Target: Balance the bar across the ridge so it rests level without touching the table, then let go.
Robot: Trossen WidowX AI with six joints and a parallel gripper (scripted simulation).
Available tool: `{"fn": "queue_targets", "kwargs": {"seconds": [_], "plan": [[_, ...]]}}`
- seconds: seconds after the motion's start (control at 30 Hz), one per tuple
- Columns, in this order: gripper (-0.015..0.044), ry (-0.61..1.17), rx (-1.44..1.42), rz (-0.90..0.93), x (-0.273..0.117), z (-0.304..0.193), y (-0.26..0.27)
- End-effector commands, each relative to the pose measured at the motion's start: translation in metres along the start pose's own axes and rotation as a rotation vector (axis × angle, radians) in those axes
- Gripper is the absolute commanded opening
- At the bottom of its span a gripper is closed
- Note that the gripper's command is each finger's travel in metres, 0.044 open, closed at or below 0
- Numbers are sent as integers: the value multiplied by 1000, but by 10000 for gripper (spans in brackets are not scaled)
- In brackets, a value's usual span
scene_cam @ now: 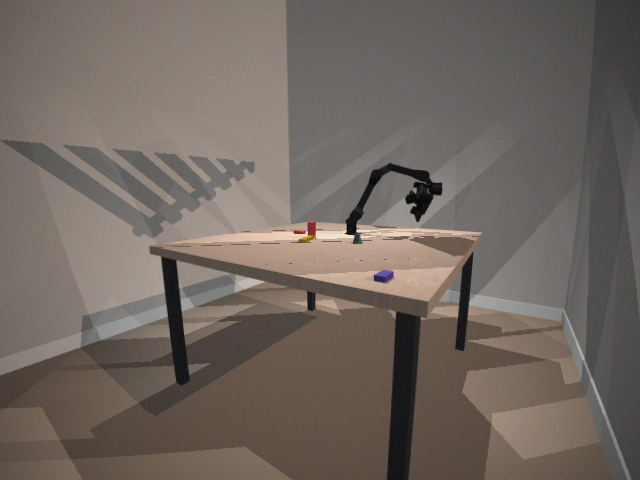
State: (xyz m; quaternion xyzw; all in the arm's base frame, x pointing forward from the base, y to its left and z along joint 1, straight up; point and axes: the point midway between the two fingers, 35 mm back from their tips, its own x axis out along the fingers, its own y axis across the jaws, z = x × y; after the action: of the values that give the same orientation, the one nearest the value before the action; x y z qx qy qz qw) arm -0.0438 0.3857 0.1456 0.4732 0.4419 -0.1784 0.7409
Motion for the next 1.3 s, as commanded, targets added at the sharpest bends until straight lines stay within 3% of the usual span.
{"fn": "queue_targets", "kwargs": {"seconds": [0.0,0.1,1.27], "plan": [[374,-1,-2,-1,0,0,1],[315,-15,-26,-16,7,7,10],[315,-100,-366,-274,85,131,114]]}}
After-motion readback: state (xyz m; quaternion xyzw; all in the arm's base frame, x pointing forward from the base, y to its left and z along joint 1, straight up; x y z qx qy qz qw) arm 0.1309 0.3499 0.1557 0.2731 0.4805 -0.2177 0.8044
